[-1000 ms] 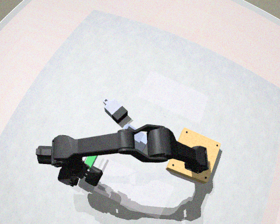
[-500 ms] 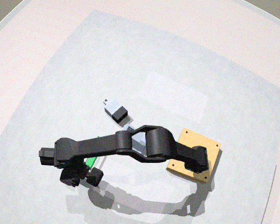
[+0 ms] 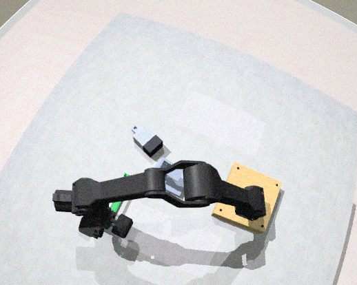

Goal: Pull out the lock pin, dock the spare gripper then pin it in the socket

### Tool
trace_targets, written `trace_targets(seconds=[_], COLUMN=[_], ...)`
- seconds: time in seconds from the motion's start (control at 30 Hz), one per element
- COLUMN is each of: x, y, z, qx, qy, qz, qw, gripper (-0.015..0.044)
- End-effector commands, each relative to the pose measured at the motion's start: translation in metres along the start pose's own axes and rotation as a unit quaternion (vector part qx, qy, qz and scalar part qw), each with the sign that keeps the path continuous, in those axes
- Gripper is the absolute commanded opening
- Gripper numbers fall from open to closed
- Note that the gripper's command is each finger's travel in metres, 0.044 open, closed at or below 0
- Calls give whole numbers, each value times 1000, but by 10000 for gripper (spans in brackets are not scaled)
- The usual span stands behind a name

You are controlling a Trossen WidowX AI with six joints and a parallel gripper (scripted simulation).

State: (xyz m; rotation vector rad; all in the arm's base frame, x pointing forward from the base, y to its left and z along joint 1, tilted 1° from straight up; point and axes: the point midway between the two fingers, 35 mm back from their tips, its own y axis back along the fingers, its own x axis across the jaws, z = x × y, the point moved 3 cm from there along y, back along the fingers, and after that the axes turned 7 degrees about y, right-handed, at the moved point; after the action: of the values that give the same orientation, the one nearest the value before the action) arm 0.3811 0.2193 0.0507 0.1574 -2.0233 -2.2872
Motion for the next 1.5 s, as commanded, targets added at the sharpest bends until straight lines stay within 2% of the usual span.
trace_targets(seconds=[0.0, 0.3, 0.57, 1.47], x=[0, 0, 0, 6], y=[-2, -2, -1, 51], z=[0, 0, 0, 4], qx=[0, 0, 0, 6], qy=[2, 2, 0, -1], qz=[0, 0, 0, 16], qw=[1000, 1000, 1000, 1000], gripper=[0, 0, 200, 200])
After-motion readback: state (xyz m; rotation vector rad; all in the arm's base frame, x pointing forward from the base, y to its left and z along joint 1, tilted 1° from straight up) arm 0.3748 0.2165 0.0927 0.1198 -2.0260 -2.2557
